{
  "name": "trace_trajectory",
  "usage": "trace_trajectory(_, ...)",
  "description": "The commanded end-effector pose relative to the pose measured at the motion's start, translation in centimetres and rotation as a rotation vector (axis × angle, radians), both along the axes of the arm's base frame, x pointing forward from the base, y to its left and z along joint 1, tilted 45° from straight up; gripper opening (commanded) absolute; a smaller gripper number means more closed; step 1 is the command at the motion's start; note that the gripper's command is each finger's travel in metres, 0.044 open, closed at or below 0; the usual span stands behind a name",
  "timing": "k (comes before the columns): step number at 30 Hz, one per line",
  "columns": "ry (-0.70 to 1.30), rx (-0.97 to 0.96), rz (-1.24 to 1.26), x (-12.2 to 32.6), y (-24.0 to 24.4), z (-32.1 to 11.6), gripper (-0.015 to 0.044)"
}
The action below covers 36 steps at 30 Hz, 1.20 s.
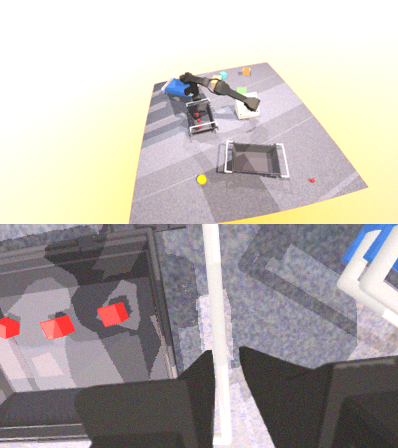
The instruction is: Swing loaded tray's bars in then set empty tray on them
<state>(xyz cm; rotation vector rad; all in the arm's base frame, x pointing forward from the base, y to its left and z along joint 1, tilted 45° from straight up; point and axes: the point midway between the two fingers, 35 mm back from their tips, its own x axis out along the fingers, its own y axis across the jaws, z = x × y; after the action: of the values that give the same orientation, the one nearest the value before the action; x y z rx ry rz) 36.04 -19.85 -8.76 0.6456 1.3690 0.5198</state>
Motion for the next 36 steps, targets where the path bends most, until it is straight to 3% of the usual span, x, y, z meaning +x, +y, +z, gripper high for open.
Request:
trace_trajectory(1,0.007,0.01,0.001,0.2,1.5,-1.3,0.0087)
trace_trajectory(12,0.007,0.011,0.001,0.3,2.9,-2.6,0.0087)
trace_trajectory(36,0.008,0.013,0.001,0.1,4.3,3.3,0.0087)
